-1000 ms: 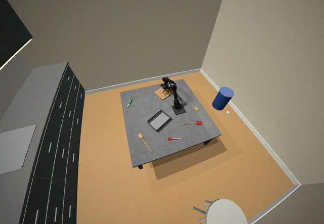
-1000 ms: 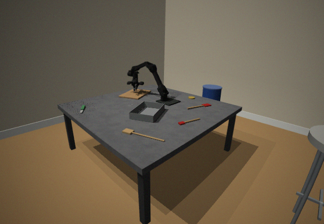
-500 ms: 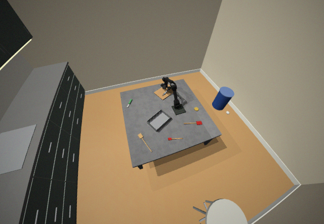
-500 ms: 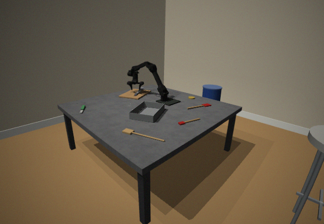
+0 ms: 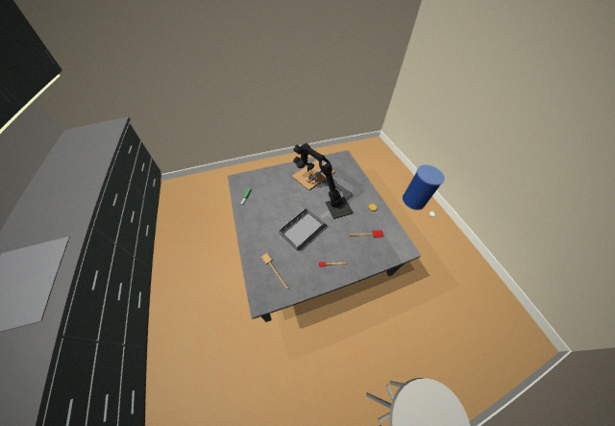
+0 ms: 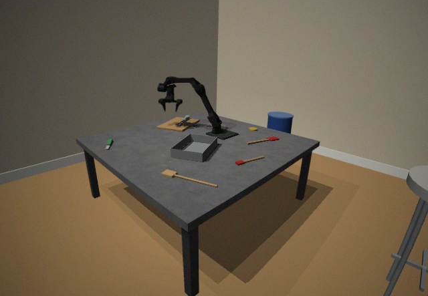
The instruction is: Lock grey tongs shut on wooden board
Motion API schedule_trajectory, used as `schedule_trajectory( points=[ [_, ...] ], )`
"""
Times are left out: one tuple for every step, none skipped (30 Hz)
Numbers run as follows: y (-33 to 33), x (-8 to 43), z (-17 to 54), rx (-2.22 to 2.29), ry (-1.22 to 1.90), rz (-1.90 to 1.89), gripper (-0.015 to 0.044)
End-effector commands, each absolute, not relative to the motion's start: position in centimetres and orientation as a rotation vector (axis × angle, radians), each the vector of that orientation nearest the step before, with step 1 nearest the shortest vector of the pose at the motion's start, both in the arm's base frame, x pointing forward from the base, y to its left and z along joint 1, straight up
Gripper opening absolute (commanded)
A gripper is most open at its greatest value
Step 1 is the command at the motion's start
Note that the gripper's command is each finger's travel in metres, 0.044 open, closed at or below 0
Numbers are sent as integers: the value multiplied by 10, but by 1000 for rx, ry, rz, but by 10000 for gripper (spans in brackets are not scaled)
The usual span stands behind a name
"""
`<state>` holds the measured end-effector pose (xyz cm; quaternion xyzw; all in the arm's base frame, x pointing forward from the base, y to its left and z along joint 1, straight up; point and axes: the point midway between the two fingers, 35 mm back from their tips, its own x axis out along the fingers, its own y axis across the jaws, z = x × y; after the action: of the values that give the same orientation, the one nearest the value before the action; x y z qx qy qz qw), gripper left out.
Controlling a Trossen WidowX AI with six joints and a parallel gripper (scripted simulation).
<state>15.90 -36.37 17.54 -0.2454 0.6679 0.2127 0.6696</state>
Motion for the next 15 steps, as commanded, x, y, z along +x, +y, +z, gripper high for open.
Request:
schedule_trajectory(
  points=[
    [-351,170,190,-532,1508,473,440],
    [-351,170,190,-532,1508,473,440],
    [-351,170,190,-532,1508,473,440],
    [-351,170,190,-532,1508,473,440],
    [-351,170,193,-539,1507,465,440],
    [-350,170,198,-550,1505,454,440],
    [-349,169,206,-567,1502,437,440],
    [-348,168,213,-583,1498,420,440],
    [-347,167,221,-600,1495,402,440],
    [-345,167,227,-613,1492,388,440],
    [-345,166,229,-618,1491,382,440],
    [-345,166,229,-618,1491,382,440],
    [-345,166,229,-618,1491,382,440],
    [-345,166,229,-618,1491,382,440],
    [-345,166,229,-618,1491,382,440]
  ],
)
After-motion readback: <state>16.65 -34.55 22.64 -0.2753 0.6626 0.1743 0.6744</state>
